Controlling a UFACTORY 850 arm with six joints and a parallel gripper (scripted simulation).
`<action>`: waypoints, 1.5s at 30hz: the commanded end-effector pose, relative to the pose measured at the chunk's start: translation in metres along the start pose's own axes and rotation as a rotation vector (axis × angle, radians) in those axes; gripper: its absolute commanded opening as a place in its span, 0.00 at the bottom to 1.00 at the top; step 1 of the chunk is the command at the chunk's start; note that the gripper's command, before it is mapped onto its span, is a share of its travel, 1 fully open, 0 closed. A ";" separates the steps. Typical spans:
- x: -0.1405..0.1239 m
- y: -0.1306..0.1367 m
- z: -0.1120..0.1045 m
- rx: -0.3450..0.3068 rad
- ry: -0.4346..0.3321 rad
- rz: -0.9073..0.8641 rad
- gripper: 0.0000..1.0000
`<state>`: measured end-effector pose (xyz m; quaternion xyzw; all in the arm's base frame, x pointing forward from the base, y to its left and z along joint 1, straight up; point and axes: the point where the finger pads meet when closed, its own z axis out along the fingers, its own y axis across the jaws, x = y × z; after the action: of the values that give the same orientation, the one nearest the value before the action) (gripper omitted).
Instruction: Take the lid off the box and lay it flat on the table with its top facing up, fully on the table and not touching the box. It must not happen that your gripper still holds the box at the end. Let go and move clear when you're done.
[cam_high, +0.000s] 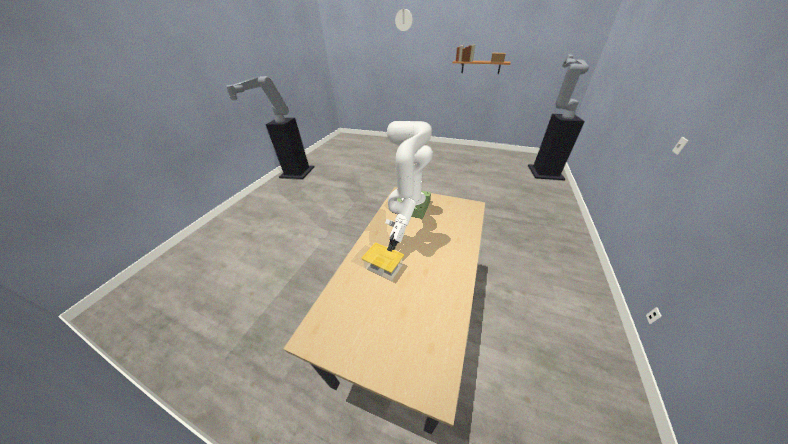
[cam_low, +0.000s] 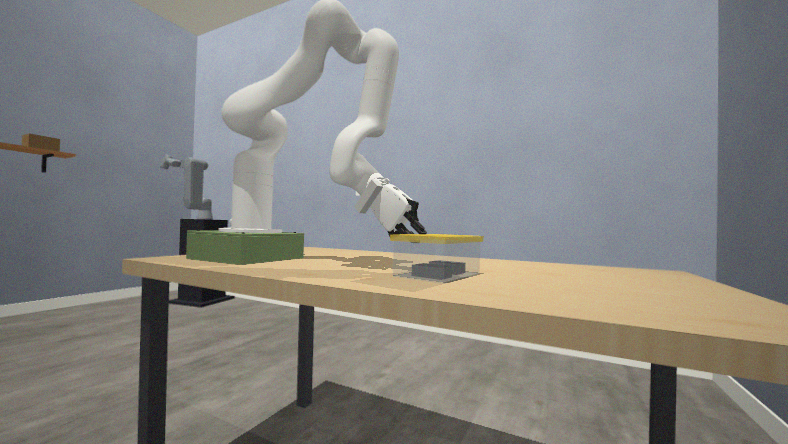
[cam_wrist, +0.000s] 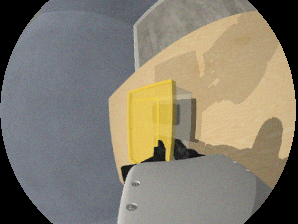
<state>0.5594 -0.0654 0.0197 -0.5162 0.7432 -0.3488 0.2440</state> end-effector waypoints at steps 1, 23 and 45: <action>0.000 -0.001 0.000 0.001 0.000 0.000 0.00; 0.000 -0.005 -0.003 -0.036 0.000 0.000 0.00; 0.000 -0.007 -0.004 -0.052 0.000 0.000 0.00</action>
<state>0.5595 -0.0656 0.0261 -0.5218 0.7512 -0.3312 0.2317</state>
